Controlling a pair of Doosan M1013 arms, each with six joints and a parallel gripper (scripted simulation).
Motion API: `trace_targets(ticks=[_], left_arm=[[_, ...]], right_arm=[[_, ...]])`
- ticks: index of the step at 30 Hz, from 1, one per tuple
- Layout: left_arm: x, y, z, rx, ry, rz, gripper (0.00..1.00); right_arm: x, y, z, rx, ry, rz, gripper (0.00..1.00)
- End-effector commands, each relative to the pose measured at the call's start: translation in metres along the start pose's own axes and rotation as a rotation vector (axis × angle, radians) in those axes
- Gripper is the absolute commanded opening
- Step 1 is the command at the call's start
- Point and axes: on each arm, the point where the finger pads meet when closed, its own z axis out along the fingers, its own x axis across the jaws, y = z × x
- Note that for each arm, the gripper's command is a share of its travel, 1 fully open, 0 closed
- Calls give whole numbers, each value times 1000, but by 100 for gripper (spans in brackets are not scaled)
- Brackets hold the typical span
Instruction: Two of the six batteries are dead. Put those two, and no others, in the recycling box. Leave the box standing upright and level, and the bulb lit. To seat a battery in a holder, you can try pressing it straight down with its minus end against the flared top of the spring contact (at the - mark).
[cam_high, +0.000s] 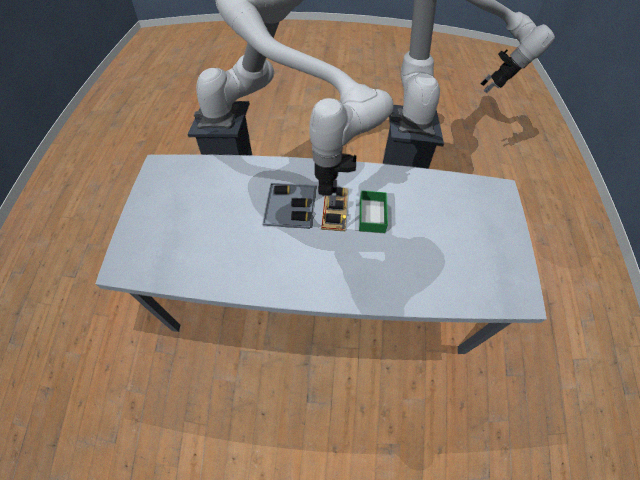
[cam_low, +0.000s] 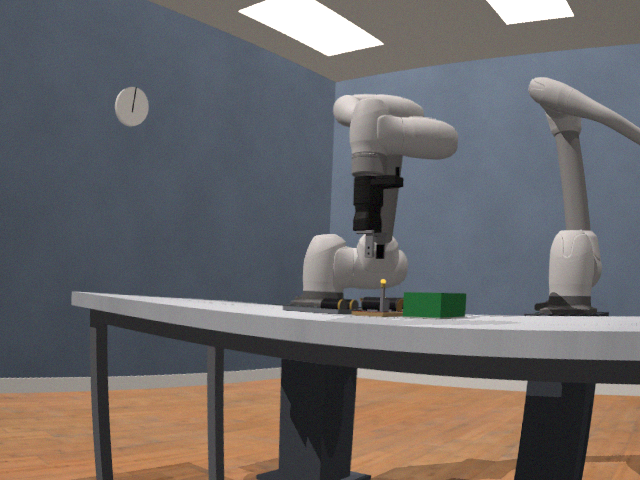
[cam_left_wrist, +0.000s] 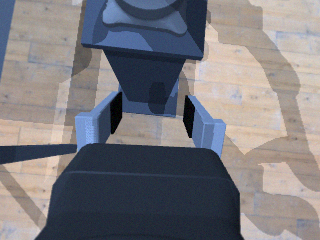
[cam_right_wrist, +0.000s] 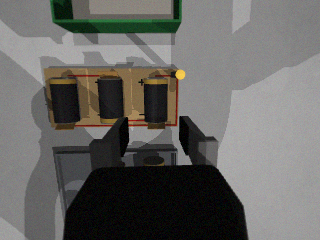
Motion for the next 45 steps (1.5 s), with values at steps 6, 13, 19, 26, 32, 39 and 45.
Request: trace_targets(ticks=[6,13,19,26,32,39,45], left_arm=[[0,0,-1,-1,1,0,100],[0,0,-1,-1,1,0,100],[0,0,-1,-1,1,0,100],[0,0,-1,-1,1,0,100],[0,0,-1,-1,1,0,100],[0,0,-1,-1,1,0,100],[0,0,-1,-1,1,0,100]], right_arm=[[-60,-12,-2,3,2,0,90],[-61,-12,-2,3,2,0,90],[-61,-12,-2,3,2,10,90],[-61,-12,-2,3,2,13,90],[-61,-12,3,3,2,13,90],[-60,-12,69,3,2,13,90],[-60,-12,69,3,2,13,90]])
